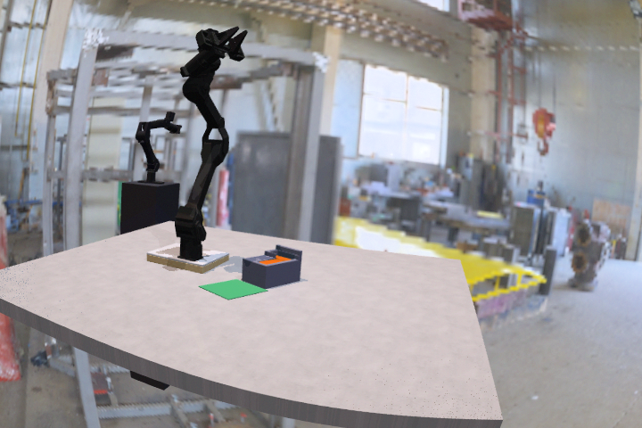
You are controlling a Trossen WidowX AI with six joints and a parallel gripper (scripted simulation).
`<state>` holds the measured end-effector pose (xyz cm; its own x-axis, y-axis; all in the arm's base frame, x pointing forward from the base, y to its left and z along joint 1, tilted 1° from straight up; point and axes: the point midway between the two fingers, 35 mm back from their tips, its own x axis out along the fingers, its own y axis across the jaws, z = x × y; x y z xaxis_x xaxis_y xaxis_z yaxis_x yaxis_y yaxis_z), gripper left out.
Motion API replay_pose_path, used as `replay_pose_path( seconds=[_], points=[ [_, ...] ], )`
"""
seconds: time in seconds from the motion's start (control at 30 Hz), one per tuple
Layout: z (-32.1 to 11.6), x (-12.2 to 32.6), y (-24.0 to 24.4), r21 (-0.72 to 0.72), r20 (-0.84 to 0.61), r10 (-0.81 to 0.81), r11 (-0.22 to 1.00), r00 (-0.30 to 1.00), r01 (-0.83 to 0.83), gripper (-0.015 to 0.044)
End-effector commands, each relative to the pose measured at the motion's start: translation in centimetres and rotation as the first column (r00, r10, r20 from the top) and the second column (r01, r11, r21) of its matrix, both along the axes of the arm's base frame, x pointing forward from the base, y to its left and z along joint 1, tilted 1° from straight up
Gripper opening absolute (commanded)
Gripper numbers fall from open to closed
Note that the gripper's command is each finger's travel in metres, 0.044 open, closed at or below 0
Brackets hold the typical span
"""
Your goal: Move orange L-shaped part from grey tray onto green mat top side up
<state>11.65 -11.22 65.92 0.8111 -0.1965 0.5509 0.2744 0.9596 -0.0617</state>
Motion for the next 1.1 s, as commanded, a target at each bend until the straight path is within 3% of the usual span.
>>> replay_pose_path(
  seconds=[0.0,0.17,0.33,0.5,0.63,0.83,1.07],
  points=[
    [-0.9,1.2,-3.4,0.147,0.059,0.086,0.985,0.995,-0.094,0.018],
    [-3.6,5.4,-7.7,0.414,0.121,0.204,0.879,0.971,-0.236,0.018],
    [-9.2,12.4,-10.4,0.673,0.096,0.282,0.688,0.955,-0.271,0.018],
    [-16.7,20.0,-9.1,0.866,-0.019,0.374,0.469,0.927,-0.172,0.018],
    [-23.3,24.6,-5.2,0.932,-0.17,0.475,0.362,0.864,-0.016,0.018],
    [-34.8,27.9,3.4,0.881,-0.473,0.627,0.334,0.618,0.336,0.018],
    [-45.7,23.4,14.1,0.547,-0.758,0.65,0.579,0.063,0.605,0.018]
  ],
)
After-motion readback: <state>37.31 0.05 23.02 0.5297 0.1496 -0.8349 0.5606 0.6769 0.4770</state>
